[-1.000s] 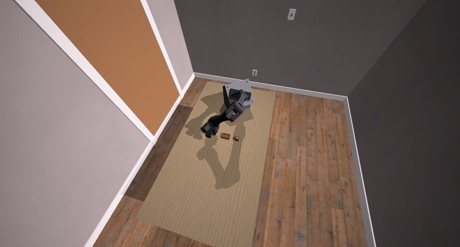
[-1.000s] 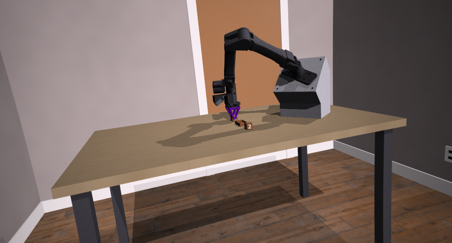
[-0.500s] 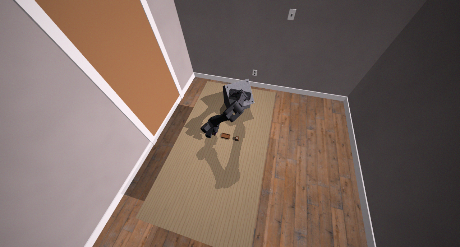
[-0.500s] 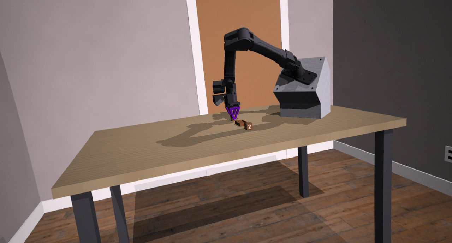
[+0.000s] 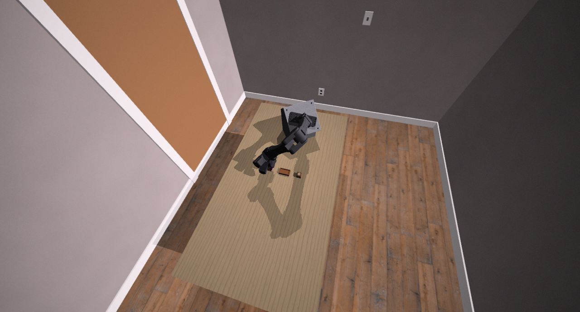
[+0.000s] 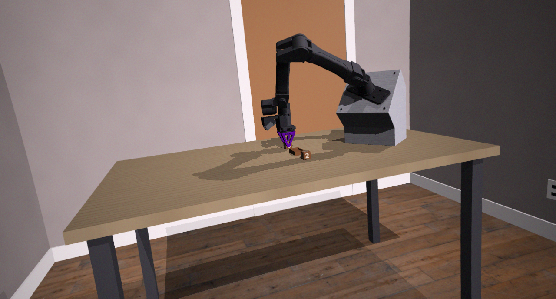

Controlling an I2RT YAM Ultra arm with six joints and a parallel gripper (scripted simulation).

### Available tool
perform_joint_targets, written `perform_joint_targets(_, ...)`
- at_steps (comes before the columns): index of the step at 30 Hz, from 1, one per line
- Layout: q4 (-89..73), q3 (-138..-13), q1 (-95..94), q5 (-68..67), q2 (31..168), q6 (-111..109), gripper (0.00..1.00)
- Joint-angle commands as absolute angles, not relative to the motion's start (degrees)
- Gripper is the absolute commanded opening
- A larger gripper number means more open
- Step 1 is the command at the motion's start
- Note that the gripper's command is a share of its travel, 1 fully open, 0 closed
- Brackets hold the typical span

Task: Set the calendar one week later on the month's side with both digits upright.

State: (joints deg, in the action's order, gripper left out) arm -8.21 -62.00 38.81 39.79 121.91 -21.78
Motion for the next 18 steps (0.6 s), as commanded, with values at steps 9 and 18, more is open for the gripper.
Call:
perform_joint_targets(9, -8.0, -62.2, 39.1, 39.8, 121.6, -21.7, 0.27)
perform_joint_targets(18, -8.0, -62.2, 39.1, 39.8, 121.6, -21.7, 0.31)
